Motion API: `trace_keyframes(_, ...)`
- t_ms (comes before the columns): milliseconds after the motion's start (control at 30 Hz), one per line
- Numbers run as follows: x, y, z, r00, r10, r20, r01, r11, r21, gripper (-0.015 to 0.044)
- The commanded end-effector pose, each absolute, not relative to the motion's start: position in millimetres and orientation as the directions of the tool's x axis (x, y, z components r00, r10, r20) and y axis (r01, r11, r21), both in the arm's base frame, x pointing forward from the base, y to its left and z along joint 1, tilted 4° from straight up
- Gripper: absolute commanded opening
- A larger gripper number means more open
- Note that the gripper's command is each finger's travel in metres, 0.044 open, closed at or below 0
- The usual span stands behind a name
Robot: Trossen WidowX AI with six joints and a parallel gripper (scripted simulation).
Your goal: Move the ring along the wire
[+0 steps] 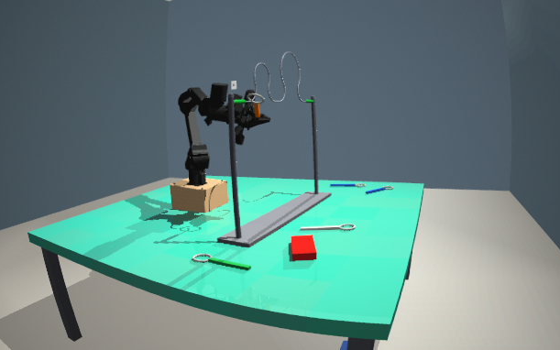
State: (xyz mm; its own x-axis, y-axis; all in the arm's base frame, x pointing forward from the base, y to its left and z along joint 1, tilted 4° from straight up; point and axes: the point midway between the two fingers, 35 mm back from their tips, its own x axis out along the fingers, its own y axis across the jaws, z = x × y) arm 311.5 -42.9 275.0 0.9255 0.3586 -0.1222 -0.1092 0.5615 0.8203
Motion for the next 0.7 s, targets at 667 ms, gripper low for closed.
trace_keyframes(667,297,-35,302,0.881,0.461,-0.104,-0.126,0.441,0.889,-0.015)
